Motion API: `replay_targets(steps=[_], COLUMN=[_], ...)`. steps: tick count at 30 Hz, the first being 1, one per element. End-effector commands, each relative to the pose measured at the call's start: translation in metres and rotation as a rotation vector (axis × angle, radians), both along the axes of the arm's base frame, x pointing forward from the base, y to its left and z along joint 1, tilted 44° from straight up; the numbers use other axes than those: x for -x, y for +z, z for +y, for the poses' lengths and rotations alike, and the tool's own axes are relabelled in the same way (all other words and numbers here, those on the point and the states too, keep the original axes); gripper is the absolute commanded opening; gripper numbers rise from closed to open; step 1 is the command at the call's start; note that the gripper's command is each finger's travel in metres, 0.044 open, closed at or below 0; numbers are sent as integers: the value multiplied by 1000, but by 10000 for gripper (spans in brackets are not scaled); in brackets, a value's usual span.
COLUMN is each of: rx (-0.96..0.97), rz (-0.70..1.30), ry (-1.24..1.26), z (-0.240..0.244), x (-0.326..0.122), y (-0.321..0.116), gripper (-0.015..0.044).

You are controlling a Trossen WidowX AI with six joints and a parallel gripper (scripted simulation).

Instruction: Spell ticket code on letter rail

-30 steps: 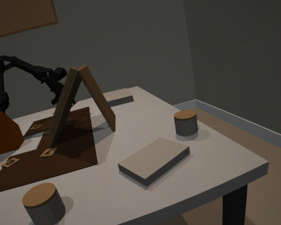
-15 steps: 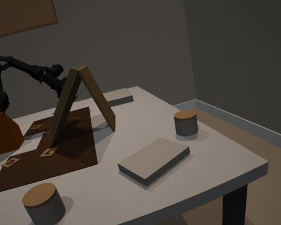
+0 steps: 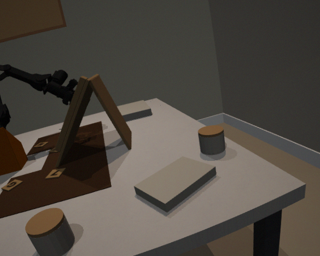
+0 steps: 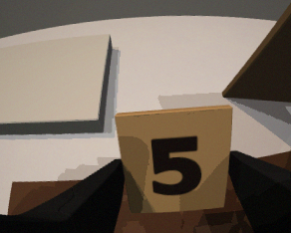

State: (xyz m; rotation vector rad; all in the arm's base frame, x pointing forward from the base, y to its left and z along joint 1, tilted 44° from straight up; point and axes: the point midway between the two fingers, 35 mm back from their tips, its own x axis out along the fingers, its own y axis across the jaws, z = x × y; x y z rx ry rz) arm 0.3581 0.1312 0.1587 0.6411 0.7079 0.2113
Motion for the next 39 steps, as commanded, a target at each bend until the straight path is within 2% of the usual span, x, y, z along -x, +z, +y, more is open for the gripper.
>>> replay_targets(steps=[1,39], rx=[-94,-97], rz=[-4,-3], ry=[-102,-106], z=[-7,-14], x=[-3,-1], y=[9,1], gripper=[0,0])
